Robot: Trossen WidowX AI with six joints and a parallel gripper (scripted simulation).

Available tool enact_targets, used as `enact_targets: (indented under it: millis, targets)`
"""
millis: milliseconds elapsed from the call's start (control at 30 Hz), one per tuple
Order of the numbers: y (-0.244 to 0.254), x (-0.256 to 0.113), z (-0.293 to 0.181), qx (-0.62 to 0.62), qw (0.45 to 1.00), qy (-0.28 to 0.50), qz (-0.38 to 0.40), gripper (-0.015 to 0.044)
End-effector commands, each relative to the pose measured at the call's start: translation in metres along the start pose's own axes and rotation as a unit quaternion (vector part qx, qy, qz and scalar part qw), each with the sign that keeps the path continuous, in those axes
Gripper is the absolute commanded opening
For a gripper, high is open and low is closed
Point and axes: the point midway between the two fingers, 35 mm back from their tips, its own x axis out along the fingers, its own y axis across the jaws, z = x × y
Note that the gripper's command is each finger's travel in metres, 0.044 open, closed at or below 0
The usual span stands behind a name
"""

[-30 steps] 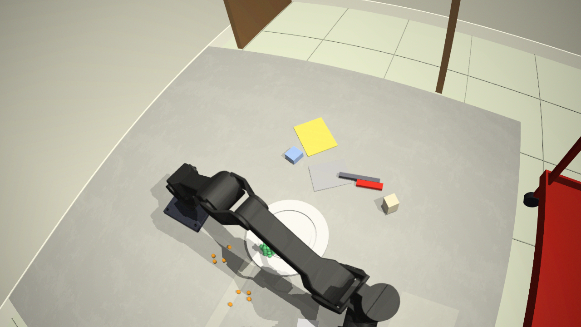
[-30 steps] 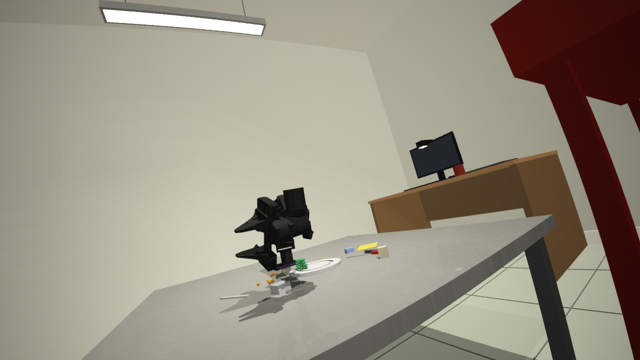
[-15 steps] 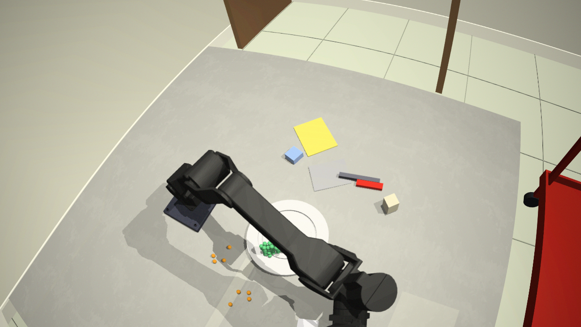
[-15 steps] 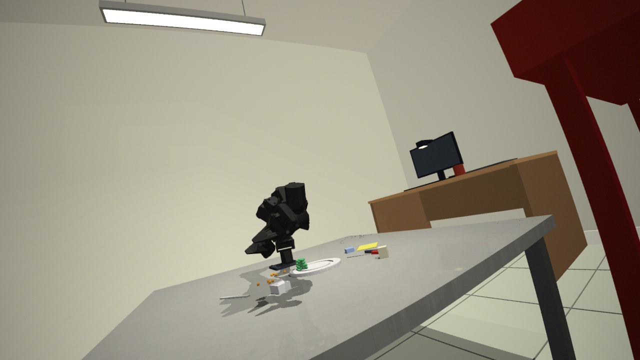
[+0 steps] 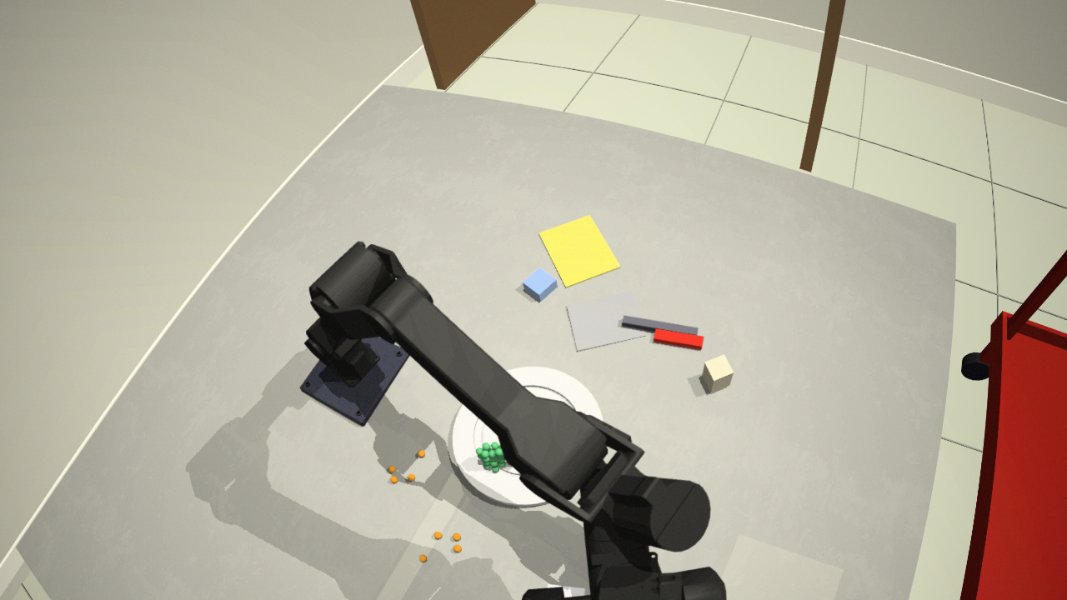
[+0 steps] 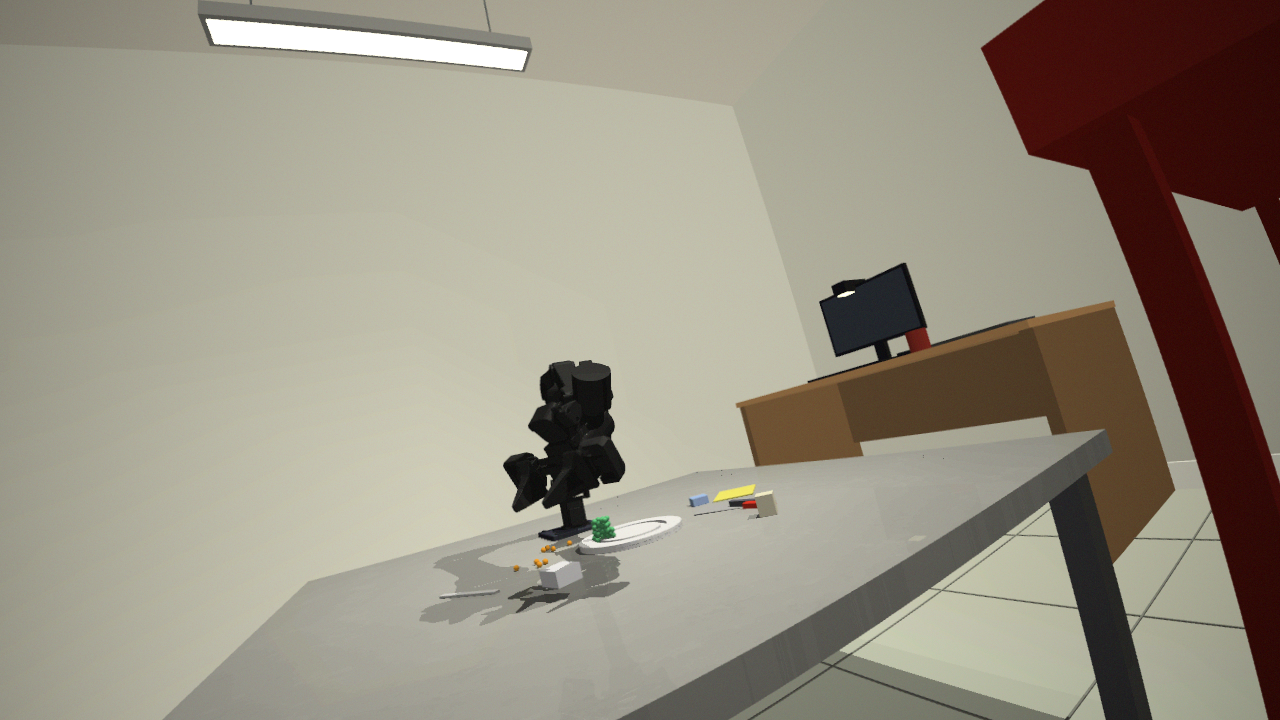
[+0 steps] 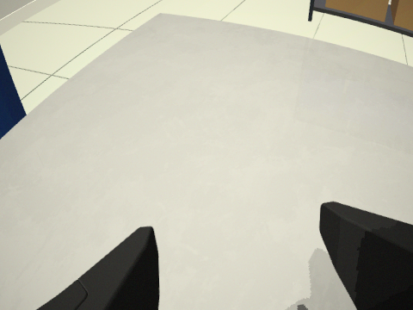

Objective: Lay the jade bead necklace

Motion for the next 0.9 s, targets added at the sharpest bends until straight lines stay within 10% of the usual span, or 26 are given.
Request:
enact_targets:
  millis: [0,867]
  targets:
    - [-0.004,-0.008,-0.013,-0.063,0.997,0.032,0.013,0.0250]
    - [-0.057,-0.101,-0.105,-0.455,0.838,0.238,0.182,0.0250]
